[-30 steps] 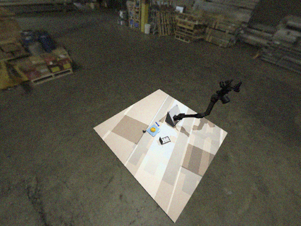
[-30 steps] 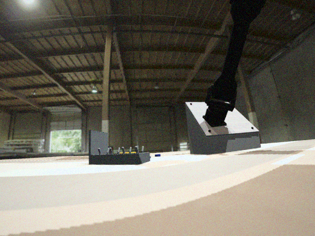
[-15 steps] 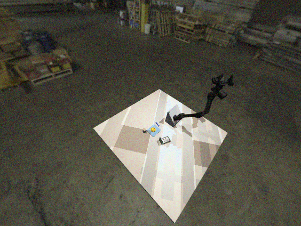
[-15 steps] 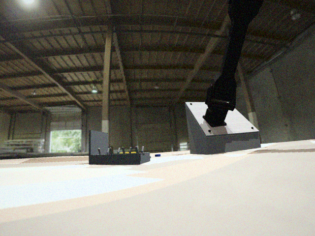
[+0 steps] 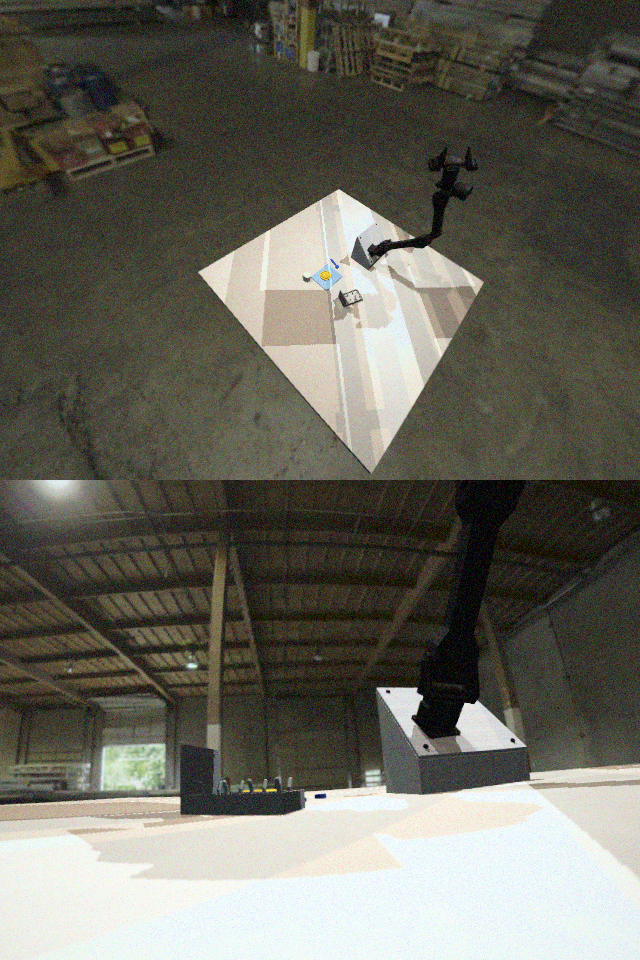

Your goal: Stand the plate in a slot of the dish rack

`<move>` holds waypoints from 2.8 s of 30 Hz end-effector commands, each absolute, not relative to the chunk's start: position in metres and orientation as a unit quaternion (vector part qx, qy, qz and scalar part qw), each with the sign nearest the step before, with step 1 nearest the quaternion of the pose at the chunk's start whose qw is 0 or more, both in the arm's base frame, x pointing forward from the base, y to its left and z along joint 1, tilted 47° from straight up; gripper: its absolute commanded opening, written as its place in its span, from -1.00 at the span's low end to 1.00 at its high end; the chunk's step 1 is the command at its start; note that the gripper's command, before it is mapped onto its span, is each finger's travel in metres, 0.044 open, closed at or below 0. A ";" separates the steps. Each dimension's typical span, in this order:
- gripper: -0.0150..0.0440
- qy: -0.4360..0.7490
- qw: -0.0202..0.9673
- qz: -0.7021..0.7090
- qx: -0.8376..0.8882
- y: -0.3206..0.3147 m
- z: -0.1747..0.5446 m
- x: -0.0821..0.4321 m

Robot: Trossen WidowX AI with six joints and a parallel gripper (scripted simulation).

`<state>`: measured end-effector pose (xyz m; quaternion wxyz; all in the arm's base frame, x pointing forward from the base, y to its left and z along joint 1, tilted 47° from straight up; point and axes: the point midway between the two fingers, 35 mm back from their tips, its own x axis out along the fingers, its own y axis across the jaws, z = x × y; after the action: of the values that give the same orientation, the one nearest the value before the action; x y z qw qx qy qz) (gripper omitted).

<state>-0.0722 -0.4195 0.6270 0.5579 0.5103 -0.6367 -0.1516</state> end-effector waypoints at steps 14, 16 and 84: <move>0.86 -0.496 0.574 -0.321 0.567 -0.508 0.508 0.000; 0.86 -0.475 0.577 -0.338 0.572 -0.515 0.493 0.010; 0.86 0.478 0.741 -0.169 0.441 -0.355 0.057 0.285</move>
<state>0.2803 -0.3751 0.0715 0.7445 0.4525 0.4440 -0.2093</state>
